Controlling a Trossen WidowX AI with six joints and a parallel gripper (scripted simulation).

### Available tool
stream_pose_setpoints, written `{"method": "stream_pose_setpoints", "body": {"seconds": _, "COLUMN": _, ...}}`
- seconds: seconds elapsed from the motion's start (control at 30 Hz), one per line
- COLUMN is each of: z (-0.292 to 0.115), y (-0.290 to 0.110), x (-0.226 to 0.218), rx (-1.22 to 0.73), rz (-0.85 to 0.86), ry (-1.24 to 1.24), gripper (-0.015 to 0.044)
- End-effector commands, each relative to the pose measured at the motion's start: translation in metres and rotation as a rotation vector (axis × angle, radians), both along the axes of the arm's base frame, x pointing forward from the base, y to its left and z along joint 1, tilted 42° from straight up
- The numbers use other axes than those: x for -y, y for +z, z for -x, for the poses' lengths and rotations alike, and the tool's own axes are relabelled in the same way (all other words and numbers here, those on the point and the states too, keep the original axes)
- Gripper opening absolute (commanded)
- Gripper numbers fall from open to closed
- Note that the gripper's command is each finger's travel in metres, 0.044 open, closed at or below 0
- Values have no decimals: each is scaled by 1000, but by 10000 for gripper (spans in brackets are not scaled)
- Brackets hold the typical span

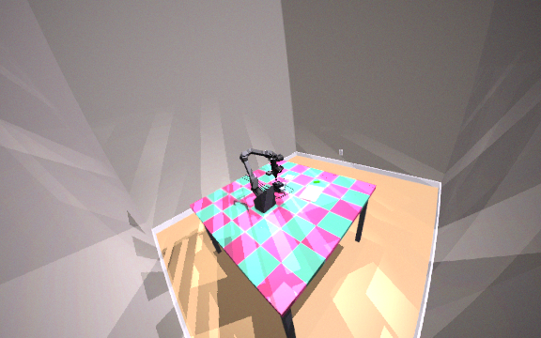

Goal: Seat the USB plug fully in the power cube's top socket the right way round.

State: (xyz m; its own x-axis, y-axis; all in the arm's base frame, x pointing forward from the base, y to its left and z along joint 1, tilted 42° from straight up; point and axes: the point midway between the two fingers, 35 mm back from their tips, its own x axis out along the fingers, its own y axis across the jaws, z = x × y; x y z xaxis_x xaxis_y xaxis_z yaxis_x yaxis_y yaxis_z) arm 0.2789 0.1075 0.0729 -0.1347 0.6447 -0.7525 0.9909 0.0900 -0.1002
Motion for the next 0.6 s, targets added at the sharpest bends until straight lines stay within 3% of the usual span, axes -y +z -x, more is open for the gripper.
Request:
{"method": "stream_pose_setpoints", "body": {"seconds": 0.0, "z": 0, "y": -1, "x": 0, "rx": -2, "rz": 8, "ry": -6, "gripper": 0}}
{"method": "stream_pose_setpoints", "body": {"seconds": 0.57, "z": 0, "y": -3, "x": 0, "rx": -7, "rz": 16, "ry": -12, "gripper": 0}}
